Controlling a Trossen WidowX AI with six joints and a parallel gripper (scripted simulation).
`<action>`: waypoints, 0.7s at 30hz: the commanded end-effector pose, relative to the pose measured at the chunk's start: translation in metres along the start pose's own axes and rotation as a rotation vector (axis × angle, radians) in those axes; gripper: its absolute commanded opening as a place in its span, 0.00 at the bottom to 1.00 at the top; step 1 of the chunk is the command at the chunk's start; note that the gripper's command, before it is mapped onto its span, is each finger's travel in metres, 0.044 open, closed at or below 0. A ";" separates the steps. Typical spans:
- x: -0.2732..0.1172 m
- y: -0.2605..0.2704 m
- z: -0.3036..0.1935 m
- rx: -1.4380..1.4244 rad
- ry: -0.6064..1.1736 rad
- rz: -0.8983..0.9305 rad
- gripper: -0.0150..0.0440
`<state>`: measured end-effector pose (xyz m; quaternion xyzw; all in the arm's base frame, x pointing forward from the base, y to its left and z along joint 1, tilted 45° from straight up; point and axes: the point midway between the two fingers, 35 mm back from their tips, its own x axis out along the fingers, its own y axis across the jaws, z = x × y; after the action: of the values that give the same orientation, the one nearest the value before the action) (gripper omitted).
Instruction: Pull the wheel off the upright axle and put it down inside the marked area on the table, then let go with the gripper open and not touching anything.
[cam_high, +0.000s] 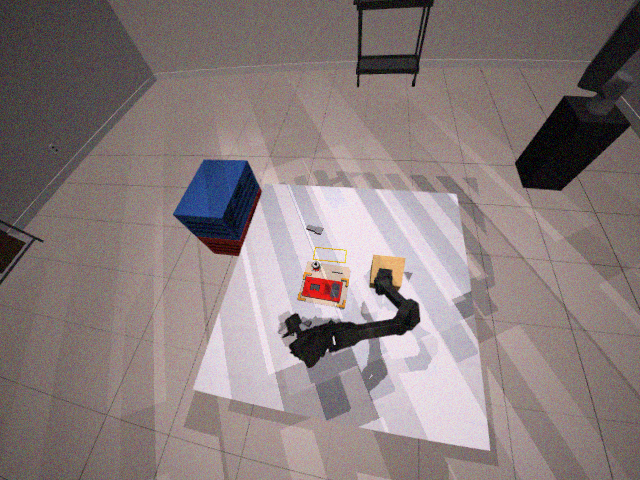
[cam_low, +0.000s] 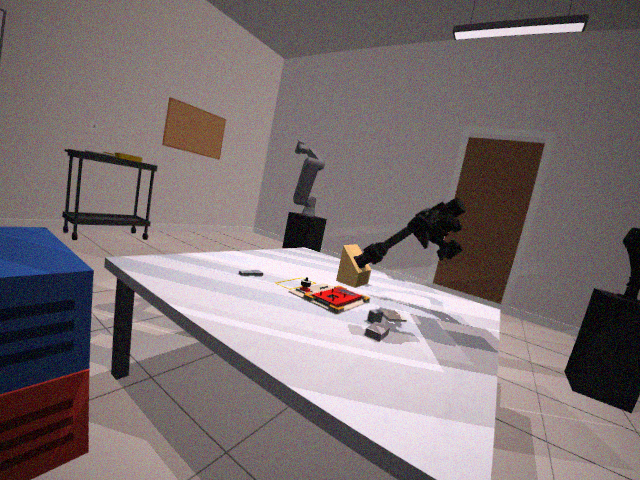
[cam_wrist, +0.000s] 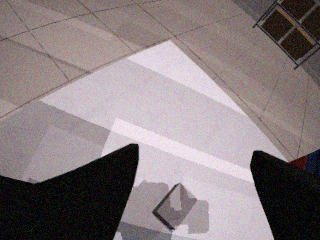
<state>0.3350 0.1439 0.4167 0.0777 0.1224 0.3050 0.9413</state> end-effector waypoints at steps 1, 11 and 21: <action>0.025 -0.041 -0.027 -0.017 0.116 -0.053 0.76; 0.058 -0.149 -0.139 0.122 0.502 -0.136 0.76; 0.036 -0.230 -0.259 0.400 0.823 -0.146 0.76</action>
<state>0.4238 0.0173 0.1400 0.0967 0.5101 0.2169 0.8266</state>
